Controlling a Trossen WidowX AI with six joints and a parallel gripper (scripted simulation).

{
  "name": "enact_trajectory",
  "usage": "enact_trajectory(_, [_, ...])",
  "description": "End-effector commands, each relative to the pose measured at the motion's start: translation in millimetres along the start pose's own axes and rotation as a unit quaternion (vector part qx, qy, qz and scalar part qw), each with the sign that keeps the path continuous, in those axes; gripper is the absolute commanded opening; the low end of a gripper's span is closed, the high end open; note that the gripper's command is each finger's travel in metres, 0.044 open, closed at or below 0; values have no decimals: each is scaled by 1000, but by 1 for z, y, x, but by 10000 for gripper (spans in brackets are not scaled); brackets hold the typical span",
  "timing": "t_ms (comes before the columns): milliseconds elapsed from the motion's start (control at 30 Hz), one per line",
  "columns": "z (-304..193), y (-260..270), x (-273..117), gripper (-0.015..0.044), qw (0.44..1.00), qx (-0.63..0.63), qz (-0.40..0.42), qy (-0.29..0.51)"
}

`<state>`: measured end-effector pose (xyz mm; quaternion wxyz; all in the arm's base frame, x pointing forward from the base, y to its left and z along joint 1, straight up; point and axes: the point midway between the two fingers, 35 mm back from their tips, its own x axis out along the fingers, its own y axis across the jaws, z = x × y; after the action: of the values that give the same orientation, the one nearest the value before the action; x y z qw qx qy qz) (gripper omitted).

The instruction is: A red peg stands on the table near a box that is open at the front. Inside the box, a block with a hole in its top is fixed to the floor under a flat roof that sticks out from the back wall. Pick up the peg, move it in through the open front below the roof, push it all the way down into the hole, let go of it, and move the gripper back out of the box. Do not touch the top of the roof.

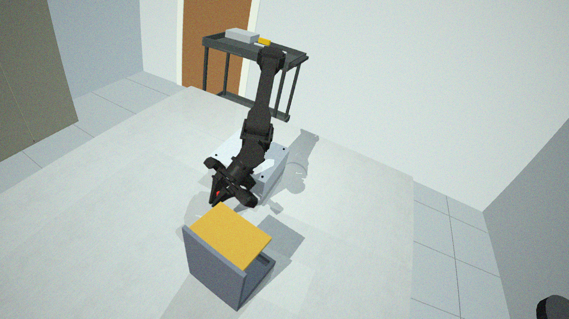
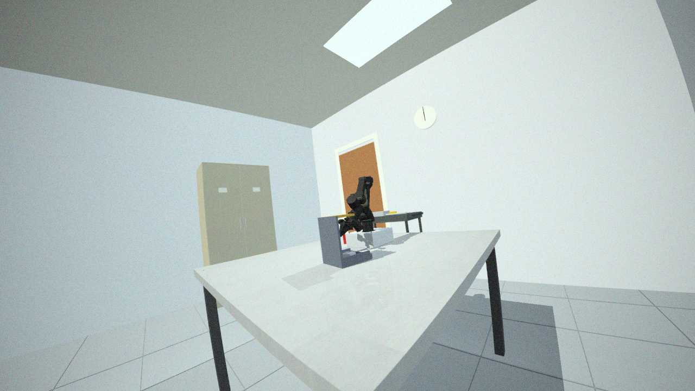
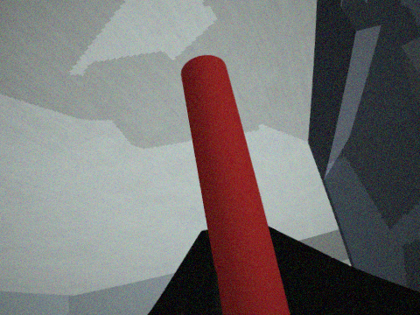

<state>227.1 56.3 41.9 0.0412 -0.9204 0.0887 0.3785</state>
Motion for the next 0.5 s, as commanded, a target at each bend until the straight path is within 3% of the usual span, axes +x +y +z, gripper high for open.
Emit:
enact_trajectory(0, [-3, -7, 0, 0, 1000, 0, 0, 0])
enact_trajectory(467, [-8, -32, 0, 0, 1000, -6, -7, -2])
